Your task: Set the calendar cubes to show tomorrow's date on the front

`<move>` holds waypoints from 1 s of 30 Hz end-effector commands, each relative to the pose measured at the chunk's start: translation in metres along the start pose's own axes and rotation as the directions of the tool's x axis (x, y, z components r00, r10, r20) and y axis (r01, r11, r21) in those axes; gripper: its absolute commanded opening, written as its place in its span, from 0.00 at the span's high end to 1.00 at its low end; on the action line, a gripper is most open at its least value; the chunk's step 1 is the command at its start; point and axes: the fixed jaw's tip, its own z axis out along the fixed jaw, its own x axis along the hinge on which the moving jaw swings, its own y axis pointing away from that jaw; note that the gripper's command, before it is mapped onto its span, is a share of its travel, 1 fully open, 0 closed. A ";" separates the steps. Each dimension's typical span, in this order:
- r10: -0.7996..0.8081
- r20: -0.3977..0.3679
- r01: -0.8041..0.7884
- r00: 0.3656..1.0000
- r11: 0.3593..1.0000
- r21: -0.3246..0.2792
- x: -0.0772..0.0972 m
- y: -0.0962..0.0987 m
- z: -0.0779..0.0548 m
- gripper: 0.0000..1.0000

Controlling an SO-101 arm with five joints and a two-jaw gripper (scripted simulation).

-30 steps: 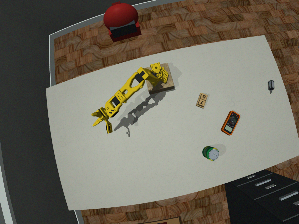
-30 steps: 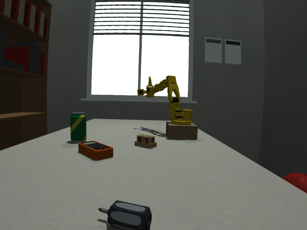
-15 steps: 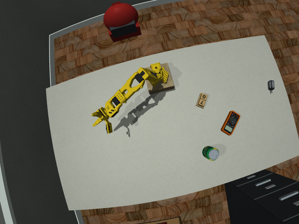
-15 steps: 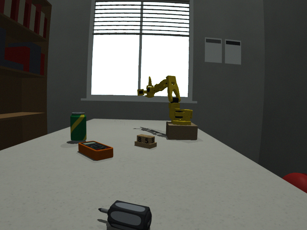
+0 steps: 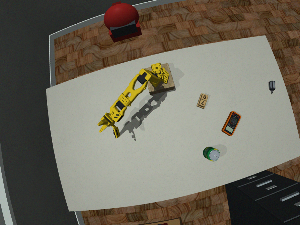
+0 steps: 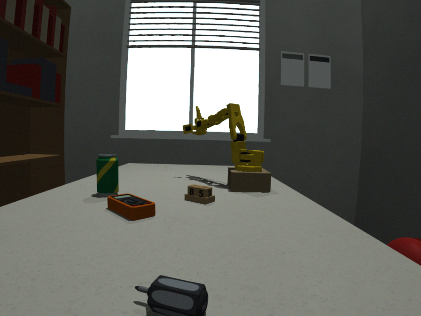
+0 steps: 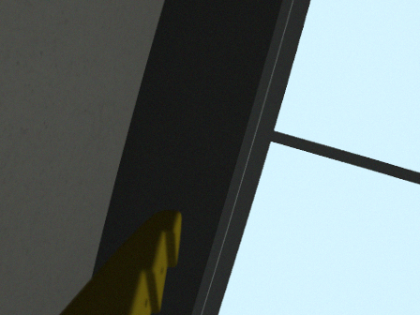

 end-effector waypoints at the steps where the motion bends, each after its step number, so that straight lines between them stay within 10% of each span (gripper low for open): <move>1: -0.075 0.082 0.077 0.994 0.997 -0.023 -0.029 0.000 -0.007 0.06; 14: -0.391 0.420 0.435 0.819 0.900 -0.010 -0.137 0.021 -0.050 0.17; 22: -0.629 0.649 0.699 0.428 0.686 0.204 -0.214 0.050 -0.119 0.28; 27: -0.720 0.688 0.761 0.096 0.499 0.416 -0.246 0.074 -0.175 0.35; 30: -0.732 0.682 0.759 0.010 0.449 0.471 -0.250 0.079 -0.186 0.36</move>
